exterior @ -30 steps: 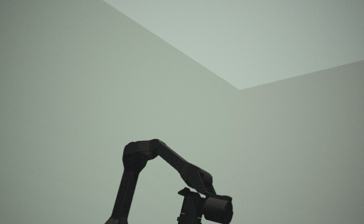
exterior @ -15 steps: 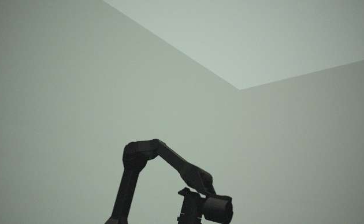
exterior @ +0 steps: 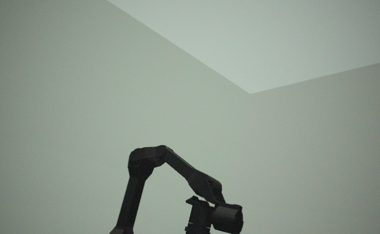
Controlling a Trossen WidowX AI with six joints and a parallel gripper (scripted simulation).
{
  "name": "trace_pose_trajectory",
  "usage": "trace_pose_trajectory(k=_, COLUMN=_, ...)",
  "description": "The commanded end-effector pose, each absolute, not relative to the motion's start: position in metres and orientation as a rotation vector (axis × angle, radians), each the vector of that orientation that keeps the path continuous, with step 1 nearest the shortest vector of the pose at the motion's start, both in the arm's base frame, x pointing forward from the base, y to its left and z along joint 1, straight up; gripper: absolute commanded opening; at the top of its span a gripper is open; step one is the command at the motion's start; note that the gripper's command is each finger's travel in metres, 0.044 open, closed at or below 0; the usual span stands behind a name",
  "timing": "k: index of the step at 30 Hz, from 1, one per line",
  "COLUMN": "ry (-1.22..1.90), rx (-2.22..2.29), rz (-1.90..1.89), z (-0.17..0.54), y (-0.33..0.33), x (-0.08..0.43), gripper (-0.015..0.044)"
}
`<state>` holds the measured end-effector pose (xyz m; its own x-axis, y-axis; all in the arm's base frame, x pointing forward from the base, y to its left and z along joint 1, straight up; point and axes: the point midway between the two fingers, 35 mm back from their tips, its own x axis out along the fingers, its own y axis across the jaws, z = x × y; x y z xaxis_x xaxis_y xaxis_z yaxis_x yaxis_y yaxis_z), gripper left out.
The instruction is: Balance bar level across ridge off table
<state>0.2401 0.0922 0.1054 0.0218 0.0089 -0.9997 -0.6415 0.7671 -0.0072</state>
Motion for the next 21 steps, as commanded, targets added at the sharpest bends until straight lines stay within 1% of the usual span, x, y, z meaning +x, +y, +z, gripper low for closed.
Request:
trace_pose_trajectory(k=1, ry=1.478, rx=-0.543, rz=0.544, z=0.1054, y=0.0922, x=0.2401, gripper=0.017)
trace_pose_trajectory(k=20, ry=1.478, rx=-0.543, rz=0.544, z=0.1054, y=0.0922, x=0.2401, gripper=0.0173)
trace_pose_trajectory(k=21, ry=1.478, rx=-0.543, rz=0.544, z=0.1054, y=0.0922, x=0.2401, gripper=0.0185)
